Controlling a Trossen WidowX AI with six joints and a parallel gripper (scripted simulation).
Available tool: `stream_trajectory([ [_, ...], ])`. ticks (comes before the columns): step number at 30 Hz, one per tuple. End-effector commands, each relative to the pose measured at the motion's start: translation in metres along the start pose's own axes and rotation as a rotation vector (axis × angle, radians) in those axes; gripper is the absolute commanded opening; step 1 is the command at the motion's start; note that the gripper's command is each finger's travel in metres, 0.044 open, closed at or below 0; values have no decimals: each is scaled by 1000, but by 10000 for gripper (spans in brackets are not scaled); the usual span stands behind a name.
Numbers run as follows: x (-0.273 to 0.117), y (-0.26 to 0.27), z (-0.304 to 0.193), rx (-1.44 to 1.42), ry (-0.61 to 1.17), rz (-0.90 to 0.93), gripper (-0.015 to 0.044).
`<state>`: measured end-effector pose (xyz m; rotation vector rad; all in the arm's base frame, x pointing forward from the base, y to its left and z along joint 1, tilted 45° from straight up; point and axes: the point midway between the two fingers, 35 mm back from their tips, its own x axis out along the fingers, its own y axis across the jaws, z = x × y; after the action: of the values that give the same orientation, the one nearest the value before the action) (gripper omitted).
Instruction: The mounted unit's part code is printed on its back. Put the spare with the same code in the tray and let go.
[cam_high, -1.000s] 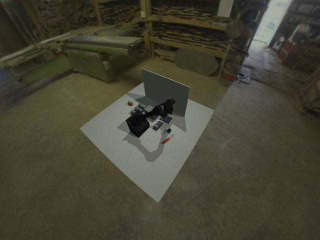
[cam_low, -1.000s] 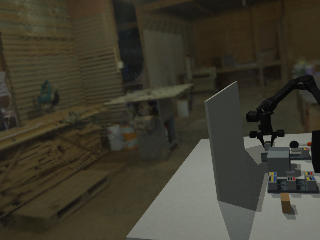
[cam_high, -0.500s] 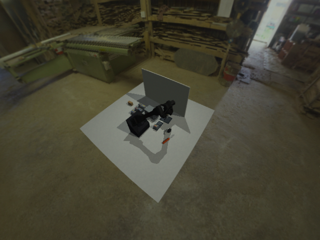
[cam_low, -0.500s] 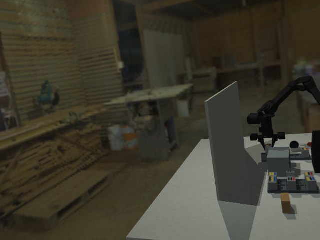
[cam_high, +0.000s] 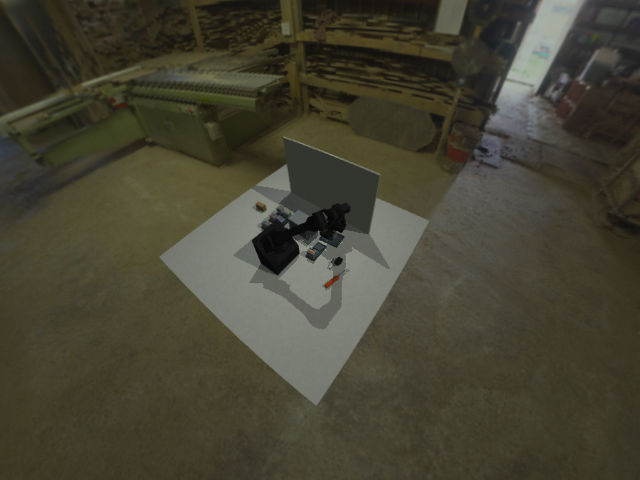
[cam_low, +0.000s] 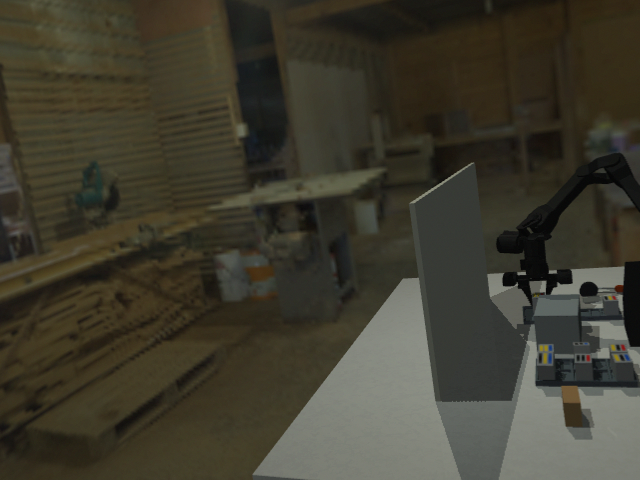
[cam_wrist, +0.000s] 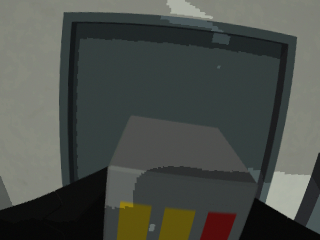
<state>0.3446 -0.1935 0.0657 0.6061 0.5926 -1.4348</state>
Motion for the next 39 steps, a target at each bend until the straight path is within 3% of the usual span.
stream_trajectory([
  [1, 6, -2, -3, -9, 7, -7, 0],
  [7, 7, -2, -3, -9, 7, -7, 0],
  [24, 2, -2, 0, -2, 1, -4, 440],
  [31, -100, -1, -3, -9, 13, -7, 440],
  [39, -103, 3, -5, -14, 17, 9, 440],
])
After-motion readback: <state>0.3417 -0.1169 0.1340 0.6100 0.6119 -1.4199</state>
